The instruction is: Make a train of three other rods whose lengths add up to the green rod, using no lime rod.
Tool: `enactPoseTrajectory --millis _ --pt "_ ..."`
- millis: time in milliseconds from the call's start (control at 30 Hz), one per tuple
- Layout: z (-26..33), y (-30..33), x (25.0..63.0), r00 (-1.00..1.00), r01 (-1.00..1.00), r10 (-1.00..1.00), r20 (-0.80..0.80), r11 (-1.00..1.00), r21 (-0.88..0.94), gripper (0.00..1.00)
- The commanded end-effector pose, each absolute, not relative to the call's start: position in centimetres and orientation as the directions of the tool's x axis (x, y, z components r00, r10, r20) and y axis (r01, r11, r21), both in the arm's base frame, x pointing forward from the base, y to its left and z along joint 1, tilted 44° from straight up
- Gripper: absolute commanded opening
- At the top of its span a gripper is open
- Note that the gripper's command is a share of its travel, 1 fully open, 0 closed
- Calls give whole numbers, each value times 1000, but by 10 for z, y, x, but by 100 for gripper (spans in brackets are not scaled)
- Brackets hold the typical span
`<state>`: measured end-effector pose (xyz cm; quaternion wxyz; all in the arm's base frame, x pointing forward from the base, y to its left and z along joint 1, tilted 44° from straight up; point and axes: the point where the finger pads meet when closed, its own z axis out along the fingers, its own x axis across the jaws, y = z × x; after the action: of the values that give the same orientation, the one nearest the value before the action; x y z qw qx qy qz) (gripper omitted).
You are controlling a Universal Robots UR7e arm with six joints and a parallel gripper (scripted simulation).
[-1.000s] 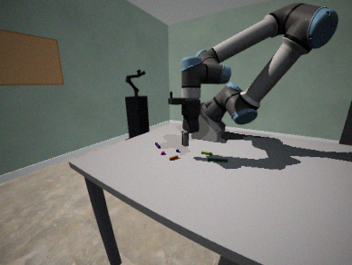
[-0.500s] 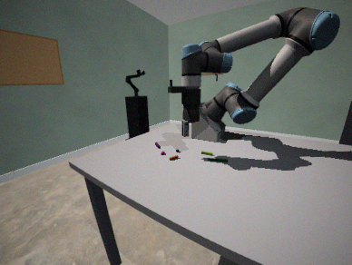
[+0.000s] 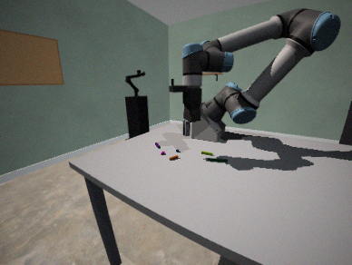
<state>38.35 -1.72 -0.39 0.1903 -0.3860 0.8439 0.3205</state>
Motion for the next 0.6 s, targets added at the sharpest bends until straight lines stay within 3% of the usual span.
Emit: enactPoseTrajectory --millis 0,367,567 --pt "8 -6 380 -492 -868 -605 -626 402 293 24" --pt "25 14 373 -238 -968 -692 -682 223 112 24" --pt "27 16 372 -209 -975 -698 -685 202 91 24"
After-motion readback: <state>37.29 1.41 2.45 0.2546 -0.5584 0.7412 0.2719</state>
